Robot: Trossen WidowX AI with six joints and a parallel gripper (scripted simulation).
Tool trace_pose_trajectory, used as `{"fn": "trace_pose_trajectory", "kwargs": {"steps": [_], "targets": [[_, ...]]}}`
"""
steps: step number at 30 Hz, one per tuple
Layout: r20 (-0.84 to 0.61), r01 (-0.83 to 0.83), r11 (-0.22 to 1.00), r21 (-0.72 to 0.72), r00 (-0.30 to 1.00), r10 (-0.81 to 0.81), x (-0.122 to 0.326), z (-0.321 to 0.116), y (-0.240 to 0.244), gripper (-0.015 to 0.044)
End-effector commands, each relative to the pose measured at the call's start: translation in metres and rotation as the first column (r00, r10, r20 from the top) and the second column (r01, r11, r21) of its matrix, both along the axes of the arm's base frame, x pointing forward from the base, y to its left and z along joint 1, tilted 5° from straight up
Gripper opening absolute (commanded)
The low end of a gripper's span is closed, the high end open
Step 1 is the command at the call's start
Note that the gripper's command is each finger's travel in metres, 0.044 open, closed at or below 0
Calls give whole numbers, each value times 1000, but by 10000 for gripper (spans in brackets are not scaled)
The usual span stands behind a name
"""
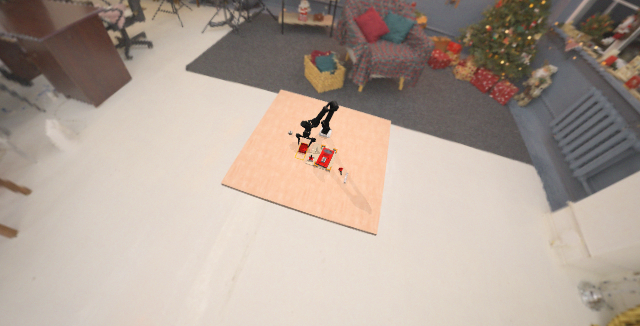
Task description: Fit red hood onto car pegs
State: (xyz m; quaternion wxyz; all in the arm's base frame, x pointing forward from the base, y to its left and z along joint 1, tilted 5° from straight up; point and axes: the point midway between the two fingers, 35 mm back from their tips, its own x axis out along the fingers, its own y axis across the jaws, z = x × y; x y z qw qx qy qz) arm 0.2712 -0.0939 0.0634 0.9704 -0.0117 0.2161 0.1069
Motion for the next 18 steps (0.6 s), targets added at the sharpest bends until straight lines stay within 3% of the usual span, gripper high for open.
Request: {"fn": "trace_pose_trajectory", "kwargs": {"steps": [1, 18], "targets": [[-8, 5, 1000, 6, 1000, -5, -1, -6, 1, 440], [-6, 5, 1000, 5, 1000, -5, -2, -13, 2, 440]]}}
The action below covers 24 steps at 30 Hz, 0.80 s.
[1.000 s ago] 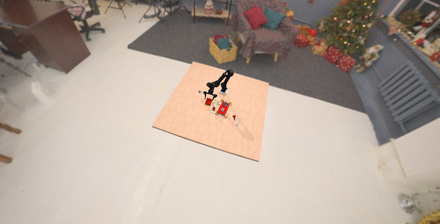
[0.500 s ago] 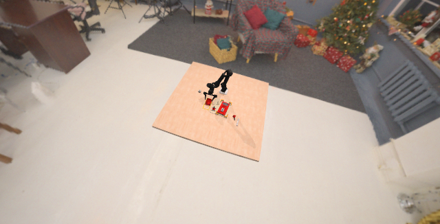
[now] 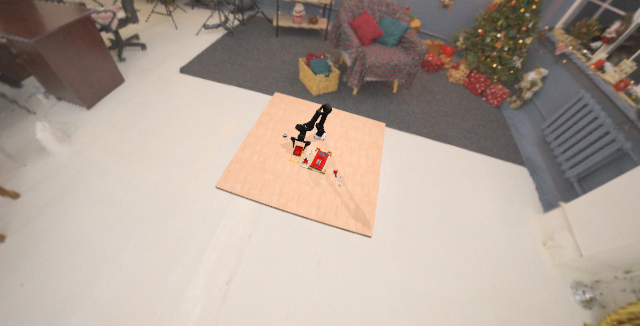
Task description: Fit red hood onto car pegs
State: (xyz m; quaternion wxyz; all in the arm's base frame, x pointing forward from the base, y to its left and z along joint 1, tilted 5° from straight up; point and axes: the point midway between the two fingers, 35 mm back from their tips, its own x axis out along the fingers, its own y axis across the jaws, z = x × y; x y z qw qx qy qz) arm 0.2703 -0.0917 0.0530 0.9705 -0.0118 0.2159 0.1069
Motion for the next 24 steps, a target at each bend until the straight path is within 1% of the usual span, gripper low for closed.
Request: {"fn": "trace_pose_trajectory", "kwargs": {"steps": [1, 24], "targets": [[-7, 5, 1000, 5, 1000, -5, -1, -4, 0, 440], [-7, 5, 1000, 5, 1000, -5, 0, -15, 1, 440]]}}
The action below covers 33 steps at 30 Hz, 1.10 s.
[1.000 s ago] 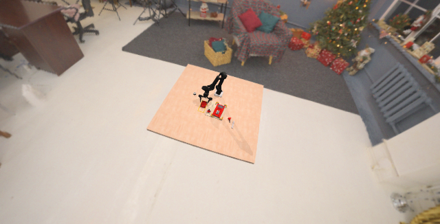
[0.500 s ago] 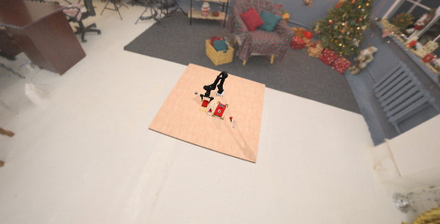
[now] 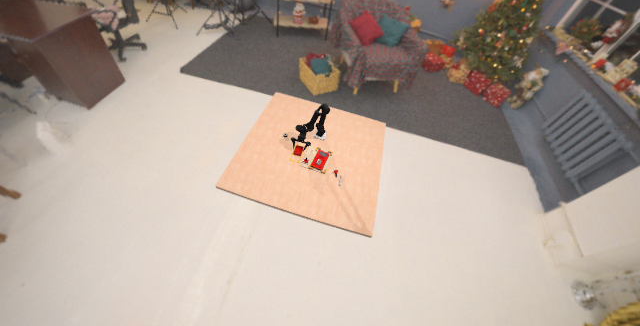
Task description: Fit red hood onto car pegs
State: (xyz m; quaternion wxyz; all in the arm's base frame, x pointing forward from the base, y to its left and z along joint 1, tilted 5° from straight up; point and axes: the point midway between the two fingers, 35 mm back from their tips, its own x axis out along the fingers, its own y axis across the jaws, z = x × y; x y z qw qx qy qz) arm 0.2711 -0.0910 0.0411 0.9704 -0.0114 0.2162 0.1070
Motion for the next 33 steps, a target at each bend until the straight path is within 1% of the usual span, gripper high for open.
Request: {"fn": "trace_pose_trajectory", "kwargs": {"steps": [1, 11, 15, 24, 33], "targets": [[-6, 5, 1000, 5, 1000, -5, -1, -4, 0, 440], [-6, 5, 1000, 5, 1000, -5, 0, -9, 1, 440], [0, 0, 1000, 0, 1000, 0, 0, -5, 1, 335], [0, 0, 1000, 0, 1000, 0, 0, -5, 1, 275], [0, 0, 1000, 0, 1000, 0, 2, 8, -3, 39]]}}
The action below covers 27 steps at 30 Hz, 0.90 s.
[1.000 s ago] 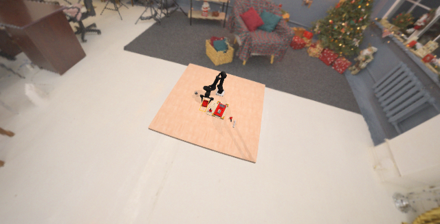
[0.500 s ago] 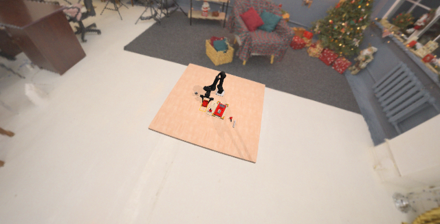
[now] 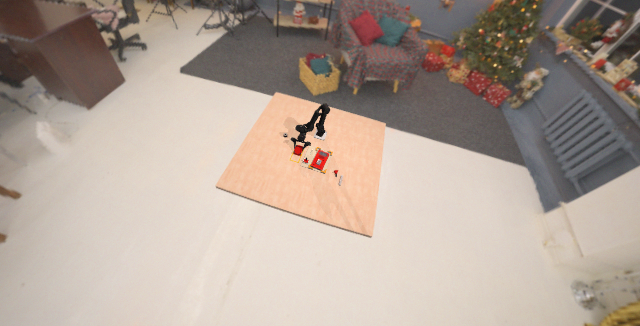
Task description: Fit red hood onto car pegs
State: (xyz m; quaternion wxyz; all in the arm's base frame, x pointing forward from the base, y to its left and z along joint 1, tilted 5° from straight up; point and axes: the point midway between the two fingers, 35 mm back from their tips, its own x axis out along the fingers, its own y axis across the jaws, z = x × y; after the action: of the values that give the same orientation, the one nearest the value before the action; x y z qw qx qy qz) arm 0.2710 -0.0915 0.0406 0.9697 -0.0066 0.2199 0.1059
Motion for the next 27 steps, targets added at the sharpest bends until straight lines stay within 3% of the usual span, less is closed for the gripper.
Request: {"fn": "trace_pose_trajectory", "kwargs": {"steps": [1, 27], "targets": [[9, -4, 1000, -8, 1000, 4, 2, 10, -3, 12], [10, -4, 1000, -9, 1000, 4, -5, 68, -3, 0]]}}
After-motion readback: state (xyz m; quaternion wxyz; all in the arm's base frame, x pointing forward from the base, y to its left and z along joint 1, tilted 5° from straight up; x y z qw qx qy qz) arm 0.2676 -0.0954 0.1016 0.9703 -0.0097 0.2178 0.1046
